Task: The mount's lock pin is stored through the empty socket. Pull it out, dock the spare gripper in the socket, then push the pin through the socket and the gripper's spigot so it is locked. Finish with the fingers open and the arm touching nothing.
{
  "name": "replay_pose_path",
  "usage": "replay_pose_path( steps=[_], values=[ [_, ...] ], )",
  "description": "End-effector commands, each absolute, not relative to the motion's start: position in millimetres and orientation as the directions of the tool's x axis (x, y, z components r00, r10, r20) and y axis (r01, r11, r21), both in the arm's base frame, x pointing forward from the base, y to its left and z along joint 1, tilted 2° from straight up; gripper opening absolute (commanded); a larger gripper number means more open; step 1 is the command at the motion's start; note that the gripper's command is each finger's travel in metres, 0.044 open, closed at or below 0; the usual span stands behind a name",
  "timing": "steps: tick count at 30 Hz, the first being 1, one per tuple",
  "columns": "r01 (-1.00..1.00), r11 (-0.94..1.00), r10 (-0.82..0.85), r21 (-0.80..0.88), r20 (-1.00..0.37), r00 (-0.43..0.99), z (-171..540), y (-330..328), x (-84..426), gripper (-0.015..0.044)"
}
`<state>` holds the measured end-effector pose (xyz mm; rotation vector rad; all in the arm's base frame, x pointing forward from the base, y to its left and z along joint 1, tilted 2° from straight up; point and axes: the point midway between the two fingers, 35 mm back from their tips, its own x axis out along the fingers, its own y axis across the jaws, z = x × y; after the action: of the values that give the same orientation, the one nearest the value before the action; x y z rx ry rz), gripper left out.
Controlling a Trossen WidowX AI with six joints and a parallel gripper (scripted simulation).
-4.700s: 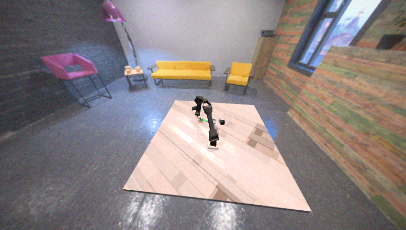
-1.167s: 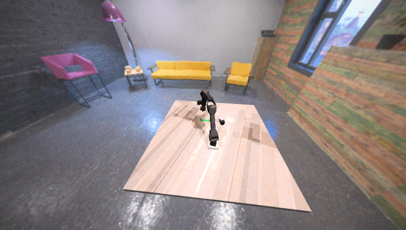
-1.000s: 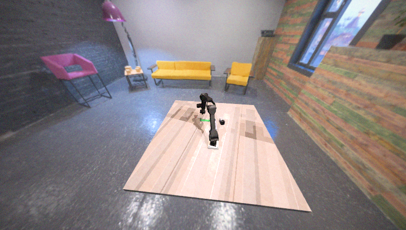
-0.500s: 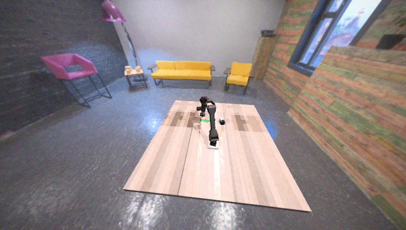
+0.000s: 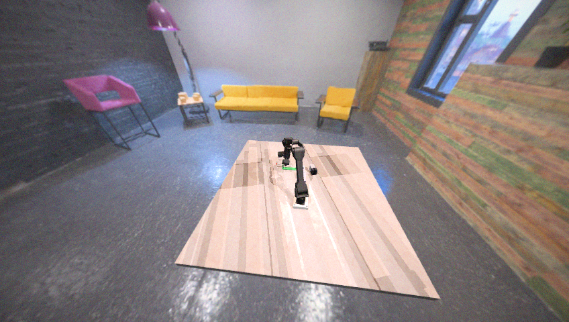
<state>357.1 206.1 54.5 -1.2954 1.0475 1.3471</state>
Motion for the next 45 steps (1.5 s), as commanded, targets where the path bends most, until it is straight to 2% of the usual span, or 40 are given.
replay_pose_path(
  steps=[1, 23, 29, 33, 45],
  values=[
    [-0.984, -0.178, 0.064, -0.021, -0.998, 0.01, 44.0, 204.2, 355.0, 0.018],
    [-0.984, -0.178, 0.064, -0.021, -0.998, 0.01, 27.0, 203.4, 354.7, 0.018],
    [-0.984, -0.178, 0.064, -0.021, -0.998, 0.01, 27.0, 203.4, 354.7, 0.0023],
    [-0.984, -0.178, 0.064, -0.021, -0.998, 0.01, 27.0, 203.4, 355.0, 0.0],
    [-0.985, -0.174, 0.063, -0.016, -0.998, 0.005, 39.4, 203.4, 354.0, 0.0]
  ],
)
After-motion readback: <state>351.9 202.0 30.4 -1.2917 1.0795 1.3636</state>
